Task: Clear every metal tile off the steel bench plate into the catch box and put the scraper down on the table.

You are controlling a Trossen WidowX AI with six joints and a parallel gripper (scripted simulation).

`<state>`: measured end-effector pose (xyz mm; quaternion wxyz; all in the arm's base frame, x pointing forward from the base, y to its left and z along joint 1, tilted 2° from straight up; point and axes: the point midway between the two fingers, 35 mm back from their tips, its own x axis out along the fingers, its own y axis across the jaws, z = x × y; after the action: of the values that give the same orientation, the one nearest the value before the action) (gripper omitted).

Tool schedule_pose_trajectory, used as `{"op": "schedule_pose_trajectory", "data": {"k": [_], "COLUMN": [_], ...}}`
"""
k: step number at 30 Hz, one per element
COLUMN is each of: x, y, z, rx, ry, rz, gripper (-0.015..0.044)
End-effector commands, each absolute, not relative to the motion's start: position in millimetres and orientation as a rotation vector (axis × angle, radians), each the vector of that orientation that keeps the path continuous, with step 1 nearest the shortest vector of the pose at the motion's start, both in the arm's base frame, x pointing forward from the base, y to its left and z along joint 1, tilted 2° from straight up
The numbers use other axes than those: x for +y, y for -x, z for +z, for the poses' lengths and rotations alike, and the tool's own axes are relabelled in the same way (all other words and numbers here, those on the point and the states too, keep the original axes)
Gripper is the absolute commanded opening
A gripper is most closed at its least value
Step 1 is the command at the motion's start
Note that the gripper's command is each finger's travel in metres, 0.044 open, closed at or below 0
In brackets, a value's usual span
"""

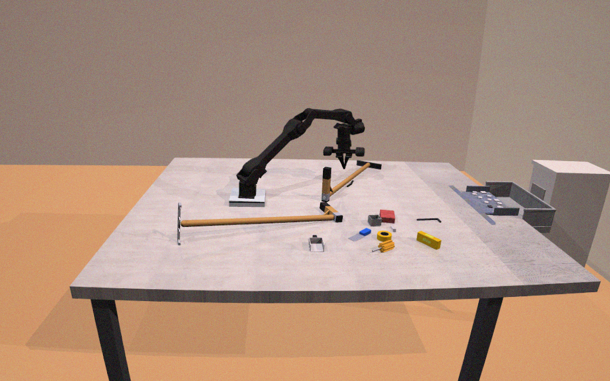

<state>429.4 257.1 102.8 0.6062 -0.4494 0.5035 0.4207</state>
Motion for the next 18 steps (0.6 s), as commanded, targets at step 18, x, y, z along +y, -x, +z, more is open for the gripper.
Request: {"op": "schedule_pose_trajectory", "data": {"k": [18], "x": [266.0], "y": [-405.6], "z": [158.0], "rx": [1.236], "ry": [0.680], "rz": [0.684], "gripper": [0.0000]}}
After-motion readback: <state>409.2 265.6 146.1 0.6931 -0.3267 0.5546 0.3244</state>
